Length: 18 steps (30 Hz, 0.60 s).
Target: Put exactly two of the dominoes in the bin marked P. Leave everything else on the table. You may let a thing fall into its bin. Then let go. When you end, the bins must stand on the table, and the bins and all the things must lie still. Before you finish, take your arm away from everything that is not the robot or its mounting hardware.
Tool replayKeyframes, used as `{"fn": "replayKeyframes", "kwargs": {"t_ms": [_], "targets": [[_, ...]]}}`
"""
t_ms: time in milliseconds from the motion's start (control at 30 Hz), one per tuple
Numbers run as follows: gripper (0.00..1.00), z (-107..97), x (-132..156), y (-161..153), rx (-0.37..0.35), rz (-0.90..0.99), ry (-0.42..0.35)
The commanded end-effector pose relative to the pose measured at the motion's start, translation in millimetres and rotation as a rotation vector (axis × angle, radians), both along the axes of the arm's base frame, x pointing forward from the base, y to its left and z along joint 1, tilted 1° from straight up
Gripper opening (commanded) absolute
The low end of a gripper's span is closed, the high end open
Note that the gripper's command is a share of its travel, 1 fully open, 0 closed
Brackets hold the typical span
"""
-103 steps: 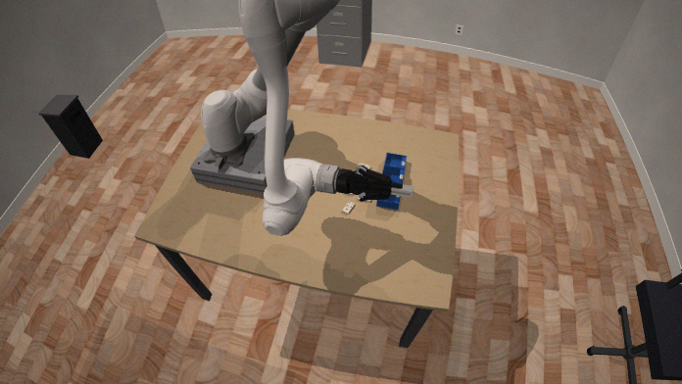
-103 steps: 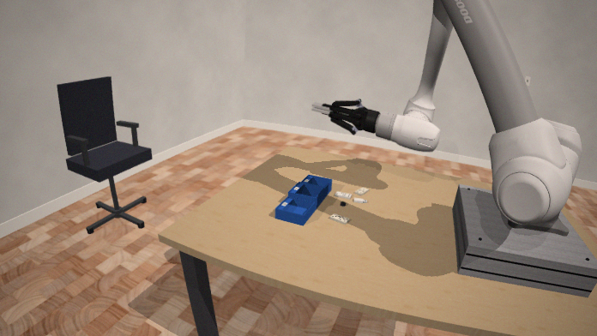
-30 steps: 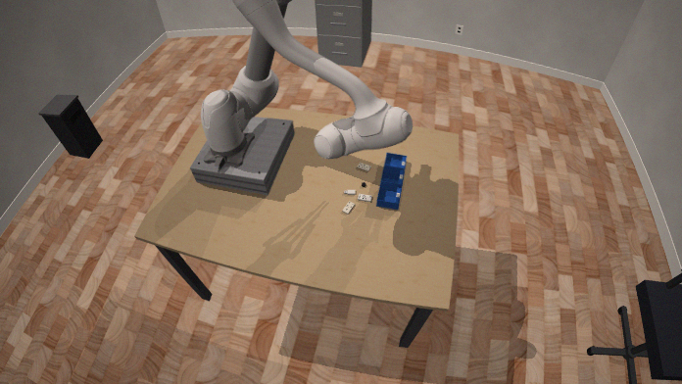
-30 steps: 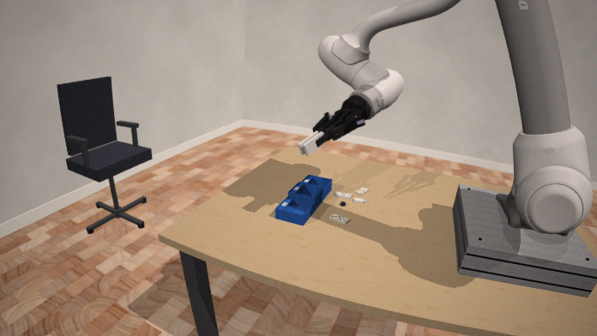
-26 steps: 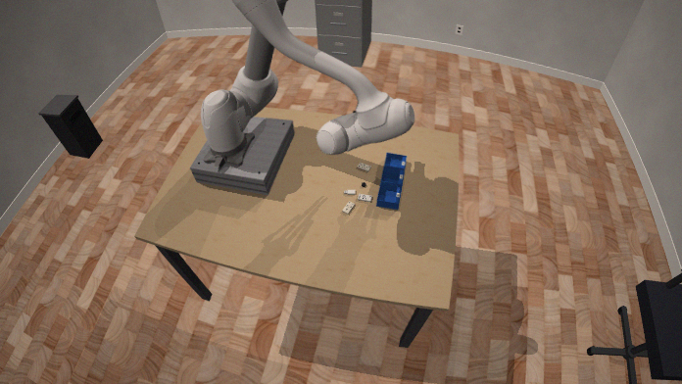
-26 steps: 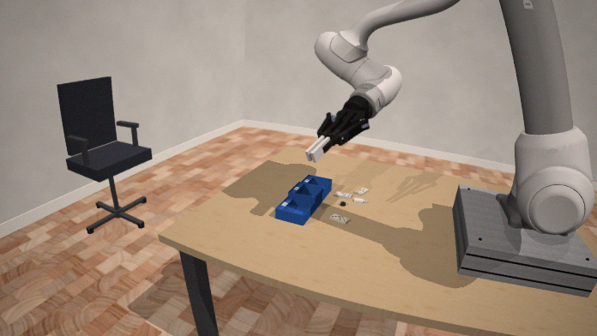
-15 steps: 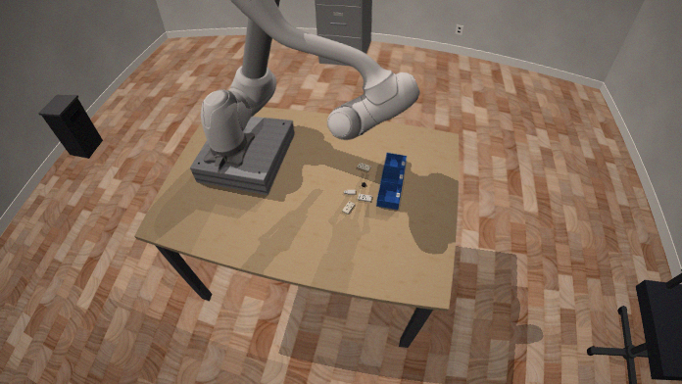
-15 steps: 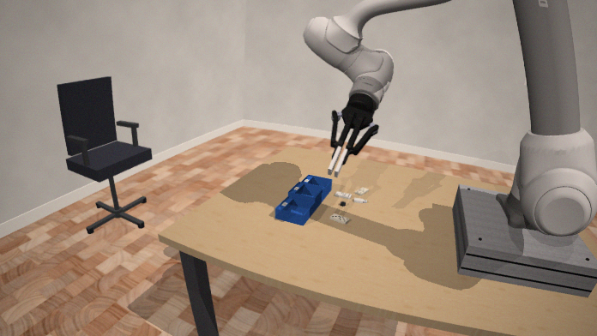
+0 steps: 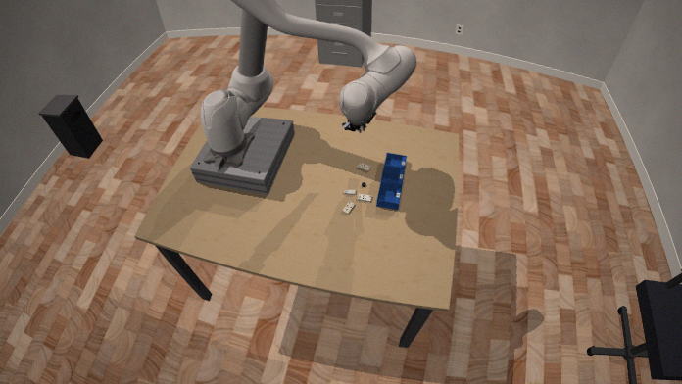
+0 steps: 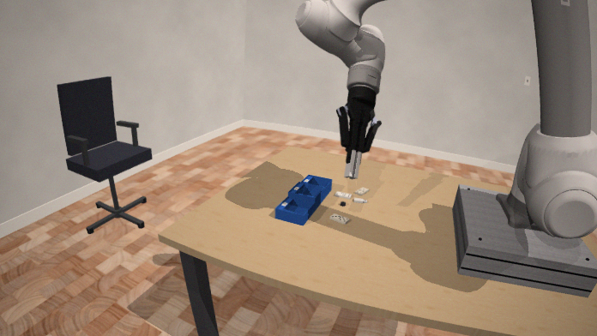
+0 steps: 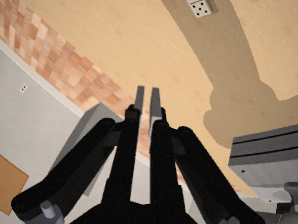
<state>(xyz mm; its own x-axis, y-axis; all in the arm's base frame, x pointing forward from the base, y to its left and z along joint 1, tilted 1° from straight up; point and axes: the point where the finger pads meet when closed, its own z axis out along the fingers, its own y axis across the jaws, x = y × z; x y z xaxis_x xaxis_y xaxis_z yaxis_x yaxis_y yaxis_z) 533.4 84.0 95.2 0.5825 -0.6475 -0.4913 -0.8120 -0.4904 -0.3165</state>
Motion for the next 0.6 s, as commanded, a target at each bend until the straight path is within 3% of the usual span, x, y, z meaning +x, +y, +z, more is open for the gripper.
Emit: {"fn": "replayKeyframes", "kwargs": {"t_ms": [0,67,400,567], "targets": [[0.05,-1.8,-3.9,-18.0,-0.082,0.122,-0.055],[0.05,-1.8,-3.9,-18.0,-0.082,0.122,-0.055],[0.05,6.9,2.8,-68.4,-0.329,0.503,-0.21],[0.05,20.7,14.8,-99.8,-0.446,0.687,-0.272]]}}
